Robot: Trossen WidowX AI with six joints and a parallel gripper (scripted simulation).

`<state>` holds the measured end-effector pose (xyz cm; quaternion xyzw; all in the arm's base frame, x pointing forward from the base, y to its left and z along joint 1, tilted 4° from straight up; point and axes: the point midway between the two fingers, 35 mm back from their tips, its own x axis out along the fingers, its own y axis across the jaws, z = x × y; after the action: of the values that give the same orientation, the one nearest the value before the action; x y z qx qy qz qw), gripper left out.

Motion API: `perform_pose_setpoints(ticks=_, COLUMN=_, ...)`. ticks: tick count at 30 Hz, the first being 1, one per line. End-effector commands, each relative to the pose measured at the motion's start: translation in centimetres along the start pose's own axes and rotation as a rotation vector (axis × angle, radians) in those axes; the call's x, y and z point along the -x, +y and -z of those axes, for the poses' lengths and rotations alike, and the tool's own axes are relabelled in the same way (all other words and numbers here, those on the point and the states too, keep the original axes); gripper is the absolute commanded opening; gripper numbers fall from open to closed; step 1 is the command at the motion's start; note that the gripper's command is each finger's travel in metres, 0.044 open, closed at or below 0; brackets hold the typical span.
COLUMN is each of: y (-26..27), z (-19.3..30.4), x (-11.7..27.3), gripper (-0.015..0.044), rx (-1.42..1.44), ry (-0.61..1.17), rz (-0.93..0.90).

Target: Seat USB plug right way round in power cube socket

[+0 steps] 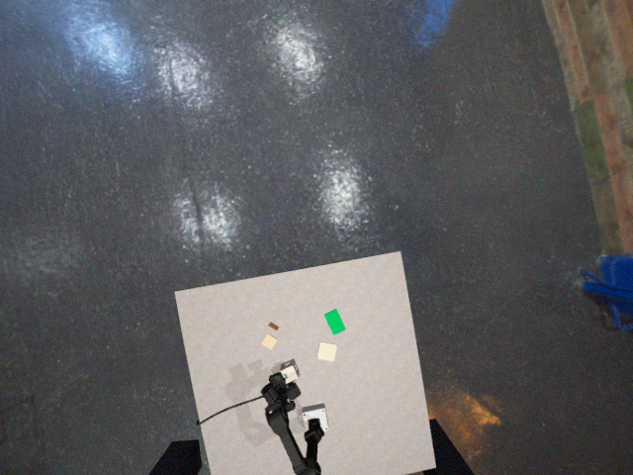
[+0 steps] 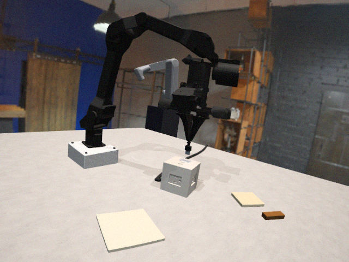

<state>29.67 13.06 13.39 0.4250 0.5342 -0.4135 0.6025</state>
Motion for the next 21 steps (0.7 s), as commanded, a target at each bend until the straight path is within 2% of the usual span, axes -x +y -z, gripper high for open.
perform_pose_setpoints(ticks=1, y=-0.07, z=-0.10, x=-0.20, gripper=0.0000, rx=0.007, ry=-0.006, rz=0.003)
perform_pose_setpoints(ticks=21, y=-0.07, z=-0.20, x=-0.44, gripper=0.0000, rx=0.012, ry=-0.012, rz=0.003)
